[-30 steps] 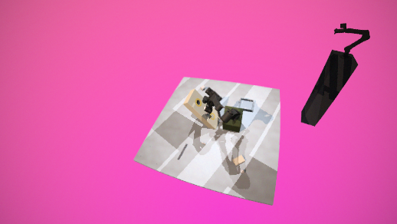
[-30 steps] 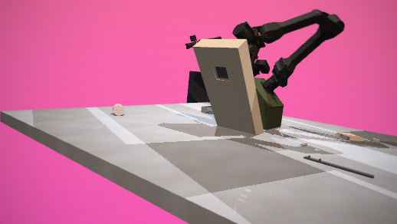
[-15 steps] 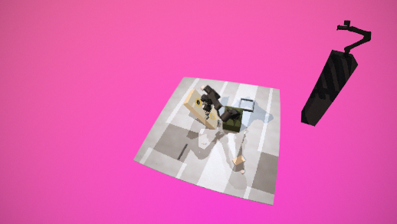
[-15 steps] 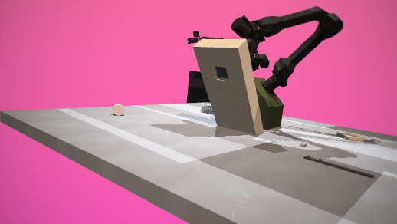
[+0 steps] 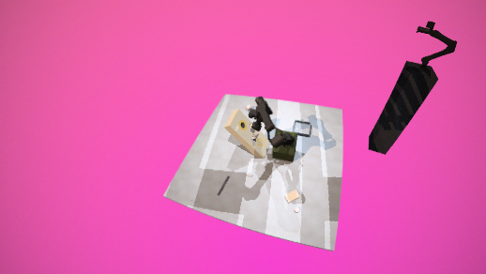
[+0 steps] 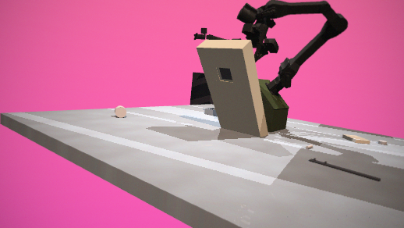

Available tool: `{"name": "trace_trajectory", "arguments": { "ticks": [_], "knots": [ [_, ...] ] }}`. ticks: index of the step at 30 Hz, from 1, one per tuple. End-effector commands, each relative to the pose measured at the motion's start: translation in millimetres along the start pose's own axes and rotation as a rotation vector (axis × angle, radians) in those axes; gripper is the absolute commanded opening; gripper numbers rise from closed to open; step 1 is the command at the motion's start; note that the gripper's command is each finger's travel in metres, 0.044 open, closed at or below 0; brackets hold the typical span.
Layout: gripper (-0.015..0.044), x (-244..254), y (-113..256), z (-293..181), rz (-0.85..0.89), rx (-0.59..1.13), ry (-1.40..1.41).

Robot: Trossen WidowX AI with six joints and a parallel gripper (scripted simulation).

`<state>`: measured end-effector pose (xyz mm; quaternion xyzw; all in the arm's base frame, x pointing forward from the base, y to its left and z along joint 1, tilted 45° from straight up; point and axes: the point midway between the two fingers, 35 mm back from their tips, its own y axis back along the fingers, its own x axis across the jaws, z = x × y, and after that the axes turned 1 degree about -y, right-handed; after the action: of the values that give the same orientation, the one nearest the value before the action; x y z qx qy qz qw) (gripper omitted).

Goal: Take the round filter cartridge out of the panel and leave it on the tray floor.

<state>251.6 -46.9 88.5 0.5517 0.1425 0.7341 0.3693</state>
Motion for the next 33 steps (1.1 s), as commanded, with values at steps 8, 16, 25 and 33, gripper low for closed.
{"name": "trace_trajectory", "arguments": {
  "ticks": [8, 16, 25, 33],
  "knots": [
    [0.0, -16.6, 20.8, 4.1, 0.001, -0.009, 0.006],
    [0.0, -51.5, 16.6, 5.4, -0.001, -0.009, 0.007],
    [0.0, -88.4, 10.4, 2.0, -0.001, -0.01, 0.01],
    [0.0, -125.5, 20.3, -22.1, -0.143, 0.029, -0.249]
  ]
}}
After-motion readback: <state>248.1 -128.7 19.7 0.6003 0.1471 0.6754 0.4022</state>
